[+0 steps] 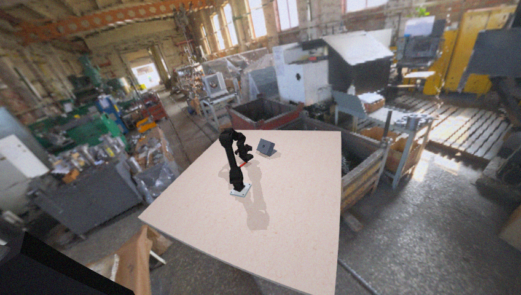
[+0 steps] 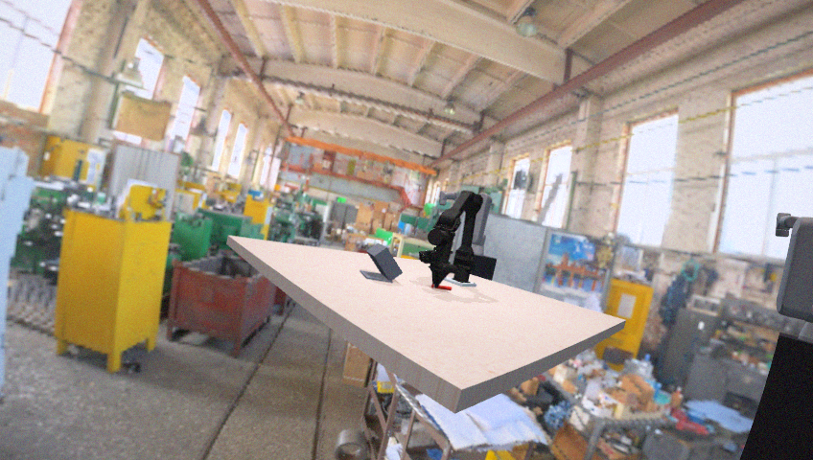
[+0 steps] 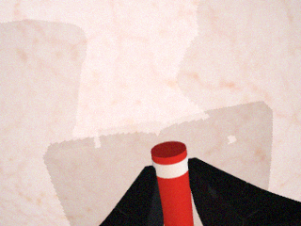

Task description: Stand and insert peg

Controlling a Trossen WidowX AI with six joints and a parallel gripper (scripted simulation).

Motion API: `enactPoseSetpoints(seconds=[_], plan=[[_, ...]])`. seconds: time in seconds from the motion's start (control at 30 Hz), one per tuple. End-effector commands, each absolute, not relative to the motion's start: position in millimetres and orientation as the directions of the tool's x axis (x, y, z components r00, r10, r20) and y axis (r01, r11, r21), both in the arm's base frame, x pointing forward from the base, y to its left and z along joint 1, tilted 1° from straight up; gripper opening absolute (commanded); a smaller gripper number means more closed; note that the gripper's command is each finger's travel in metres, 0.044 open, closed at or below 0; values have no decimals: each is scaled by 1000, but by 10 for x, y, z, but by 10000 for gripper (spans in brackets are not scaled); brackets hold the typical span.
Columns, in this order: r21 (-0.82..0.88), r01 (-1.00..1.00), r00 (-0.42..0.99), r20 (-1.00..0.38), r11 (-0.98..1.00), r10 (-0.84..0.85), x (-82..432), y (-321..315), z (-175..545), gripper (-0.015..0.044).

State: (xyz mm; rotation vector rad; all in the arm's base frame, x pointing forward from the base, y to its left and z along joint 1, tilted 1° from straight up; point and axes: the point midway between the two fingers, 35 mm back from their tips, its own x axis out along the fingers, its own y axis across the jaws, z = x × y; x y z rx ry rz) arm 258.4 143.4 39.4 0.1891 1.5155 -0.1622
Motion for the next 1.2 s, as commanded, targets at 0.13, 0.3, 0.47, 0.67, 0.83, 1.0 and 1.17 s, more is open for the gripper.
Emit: enactPoseSetpoints(seconds=[0.13, 0.3, 0.47, 0.67, 0.83, 1.0, 1.17], plan=[[24, 224, 63, -998, 974, 11, 2577, 1438, 402, 49], [23, 223, 105, -994, 975, -1, 2560, 1440, 431, 49], [23, 223, 157, -988, 974, -13, 2537, 1444, 465, 49], [23, 224, 206, -978, 974, -24, 2513, 1450, 497, 49], [23, 224, 247, -969, 974, -34, 2491, 1455, 522, 49], [23, 224, 287, -957, 974, -43, 2468, 1460, 546, 49], [24, 224, 326, -944, 974, -52, 2445, 1465, 569, 49]])
